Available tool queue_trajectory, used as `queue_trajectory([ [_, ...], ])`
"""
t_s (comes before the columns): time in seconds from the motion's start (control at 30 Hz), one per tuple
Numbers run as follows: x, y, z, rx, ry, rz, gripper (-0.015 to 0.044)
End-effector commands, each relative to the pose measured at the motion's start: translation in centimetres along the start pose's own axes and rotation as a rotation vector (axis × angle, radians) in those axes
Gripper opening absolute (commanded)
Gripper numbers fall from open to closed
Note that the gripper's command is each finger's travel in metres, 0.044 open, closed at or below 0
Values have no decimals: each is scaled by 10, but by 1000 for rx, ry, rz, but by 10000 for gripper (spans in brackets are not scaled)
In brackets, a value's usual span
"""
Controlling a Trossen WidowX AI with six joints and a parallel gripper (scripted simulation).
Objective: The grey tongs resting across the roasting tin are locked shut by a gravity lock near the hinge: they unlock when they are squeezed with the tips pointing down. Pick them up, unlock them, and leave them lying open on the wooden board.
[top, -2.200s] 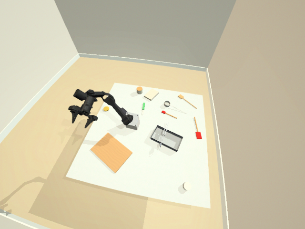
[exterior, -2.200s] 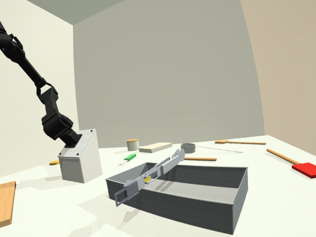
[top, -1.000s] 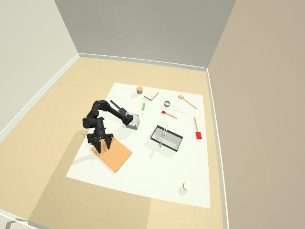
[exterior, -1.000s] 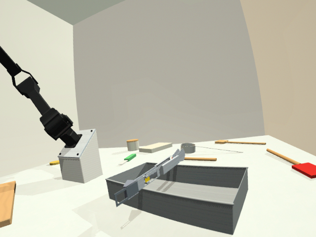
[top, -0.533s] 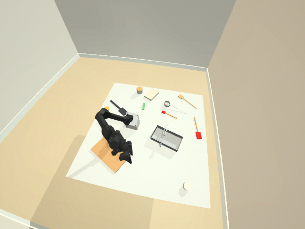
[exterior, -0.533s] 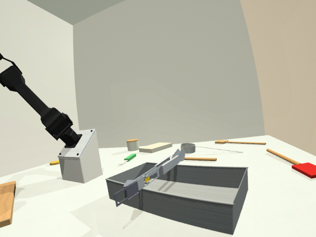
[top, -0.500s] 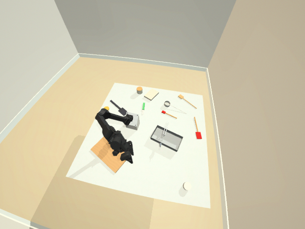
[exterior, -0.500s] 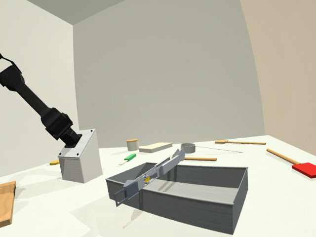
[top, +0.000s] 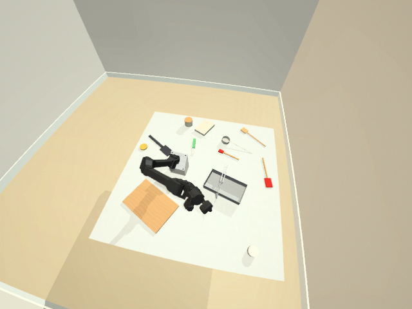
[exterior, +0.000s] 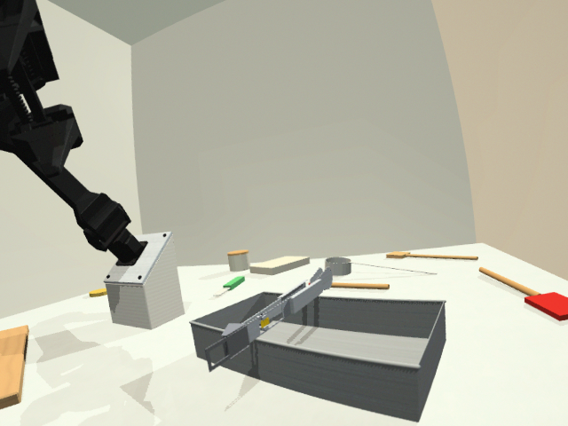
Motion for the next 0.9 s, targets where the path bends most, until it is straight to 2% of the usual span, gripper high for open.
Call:
queue_trajectory([
  [0.0,40,-15,36,120,14,-79,440],
  [0.3,150,-83,114,407,-14,-321,440],
  [0.53,221,-162,150,566,-95,-519,440],
  [0.63,233,-180,156,592,-116,-562,440],
  [0.87,233,-179,157,592,-116,-562,440],
])
Point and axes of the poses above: the point midway between the two fingers, 35 mm back from their tips, its own z axis out along the fingers, its own y axis across the jaws, x = y × z, the point moved 5 cm from there along -z, back along the fingers, and after that the axes turned 1 degree about -z, right-handed, at the moved point
